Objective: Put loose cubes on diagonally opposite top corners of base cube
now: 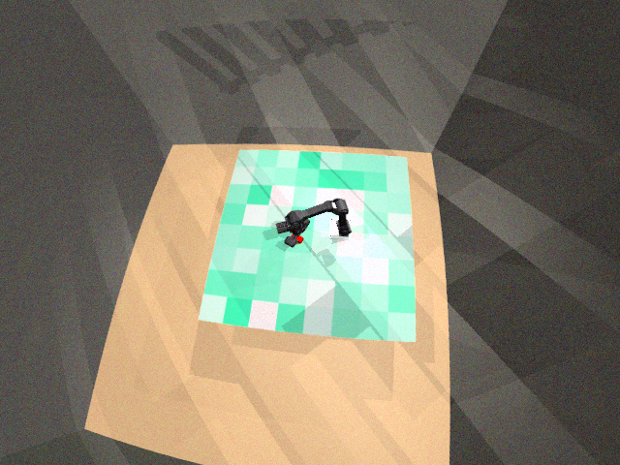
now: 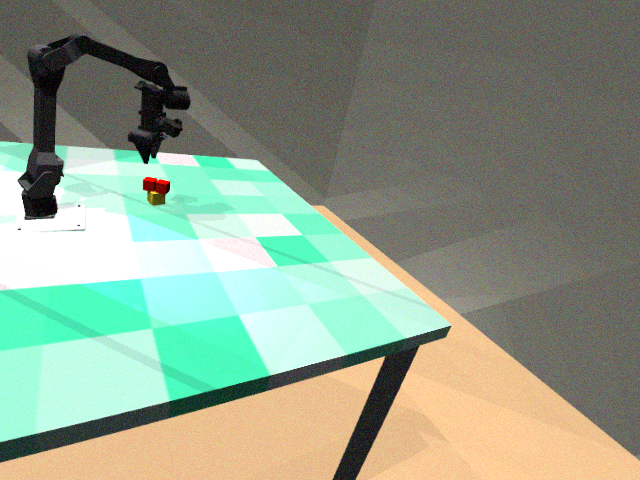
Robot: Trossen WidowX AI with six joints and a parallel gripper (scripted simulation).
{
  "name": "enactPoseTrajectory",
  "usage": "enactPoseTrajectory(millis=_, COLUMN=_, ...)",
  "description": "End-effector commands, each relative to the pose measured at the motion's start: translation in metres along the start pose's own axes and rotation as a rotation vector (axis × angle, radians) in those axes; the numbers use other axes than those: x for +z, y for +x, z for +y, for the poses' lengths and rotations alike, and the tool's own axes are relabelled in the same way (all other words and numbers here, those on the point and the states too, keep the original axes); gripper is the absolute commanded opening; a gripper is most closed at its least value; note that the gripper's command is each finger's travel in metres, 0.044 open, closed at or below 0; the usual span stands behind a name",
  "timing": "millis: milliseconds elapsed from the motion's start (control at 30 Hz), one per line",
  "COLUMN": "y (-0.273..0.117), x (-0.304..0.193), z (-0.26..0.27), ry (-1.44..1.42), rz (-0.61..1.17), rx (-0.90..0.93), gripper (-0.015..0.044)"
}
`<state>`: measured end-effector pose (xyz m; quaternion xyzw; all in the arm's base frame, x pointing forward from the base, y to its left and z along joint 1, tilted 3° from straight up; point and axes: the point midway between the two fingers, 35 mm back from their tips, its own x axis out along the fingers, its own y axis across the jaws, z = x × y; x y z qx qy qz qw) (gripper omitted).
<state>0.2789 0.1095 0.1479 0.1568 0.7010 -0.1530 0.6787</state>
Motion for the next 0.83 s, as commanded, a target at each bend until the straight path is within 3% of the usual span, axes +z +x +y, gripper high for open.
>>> enactPoseTrajectory(millis=0, y=0.0, x=-0.027, z=0.034, ry=-0.021, rz=0.005, rx=-0.001, gripper=0.0389)
enactPoseTrajectory(millis=167, y=0.0, x=-0.069, z=0.071, ry=-0.021, rz=0.009, rx=0.002, gripper=0.04)
enactPoseTrajectory(millis=800, y=0.0, x=-0.069, z=0.071, ry=-0.021, rz=0.009, rx=0.002, gripper=0.04)
